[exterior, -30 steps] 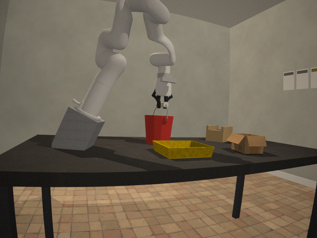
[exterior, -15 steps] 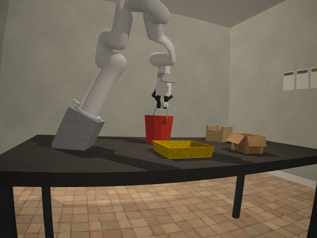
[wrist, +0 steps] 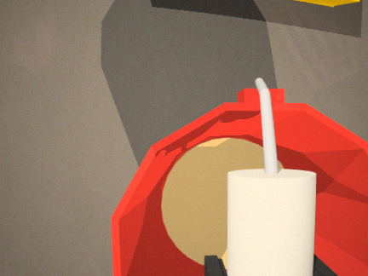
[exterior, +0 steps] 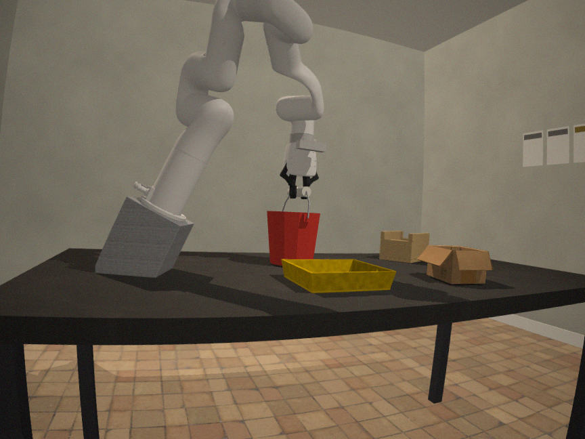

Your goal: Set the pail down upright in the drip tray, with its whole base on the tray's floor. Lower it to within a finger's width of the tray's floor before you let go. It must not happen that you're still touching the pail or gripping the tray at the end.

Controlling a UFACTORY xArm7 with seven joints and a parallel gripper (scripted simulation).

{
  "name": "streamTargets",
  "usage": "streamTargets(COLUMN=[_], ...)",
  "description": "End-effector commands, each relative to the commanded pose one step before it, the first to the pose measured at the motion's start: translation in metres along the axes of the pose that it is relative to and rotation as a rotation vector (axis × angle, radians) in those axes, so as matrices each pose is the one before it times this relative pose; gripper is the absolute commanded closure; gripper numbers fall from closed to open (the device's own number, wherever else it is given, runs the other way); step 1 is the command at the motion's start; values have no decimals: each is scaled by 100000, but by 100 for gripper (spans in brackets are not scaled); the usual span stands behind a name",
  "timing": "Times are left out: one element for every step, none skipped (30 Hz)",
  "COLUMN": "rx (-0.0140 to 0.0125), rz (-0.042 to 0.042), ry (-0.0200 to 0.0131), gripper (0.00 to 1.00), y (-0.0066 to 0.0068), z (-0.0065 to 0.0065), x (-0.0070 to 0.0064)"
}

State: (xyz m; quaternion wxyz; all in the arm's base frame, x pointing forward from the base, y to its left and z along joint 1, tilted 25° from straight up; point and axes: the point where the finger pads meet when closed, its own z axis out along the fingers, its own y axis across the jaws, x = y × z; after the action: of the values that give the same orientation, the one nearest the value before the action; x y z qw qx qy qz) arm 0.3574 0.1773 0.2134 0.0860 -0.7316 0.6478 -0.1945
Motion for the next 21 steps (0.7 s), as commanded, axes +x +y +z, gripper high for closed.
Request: streamTargets(rx=[490,0,-1,0,1,0,-1,0,1,0,-1,0,0,1,0,-1,1,0,-1,1,0], rz=[2,0,0,0,0,0,0,0,0,0,-1,0,0,1,0,-1,0,0,-1,0,0], ry=[-259,0,-1,0,1,0,-1,0,1,0,-1,0,0,1,0,-1,1,0,-1,1,0], gripper=[100,100,100,100,100,100,100,100,100,100,100,100,100,100,100,100,100,100,100,100,100], y=[-165,0,1,0,-1,0,1,0,-1,0,1,0,0,-1,0,1,-1,0,1,-1,0], z=[-502,-97,-103,-109,-115,-121,-127,-132,-138,-143,-148,0,0,-152,-157,-161,-165,-169,-172,-175,-178], x=[-88,0,0,0,0,0,0,0,0,0,0,0,0,0,0,0,0,0,0,0,0])
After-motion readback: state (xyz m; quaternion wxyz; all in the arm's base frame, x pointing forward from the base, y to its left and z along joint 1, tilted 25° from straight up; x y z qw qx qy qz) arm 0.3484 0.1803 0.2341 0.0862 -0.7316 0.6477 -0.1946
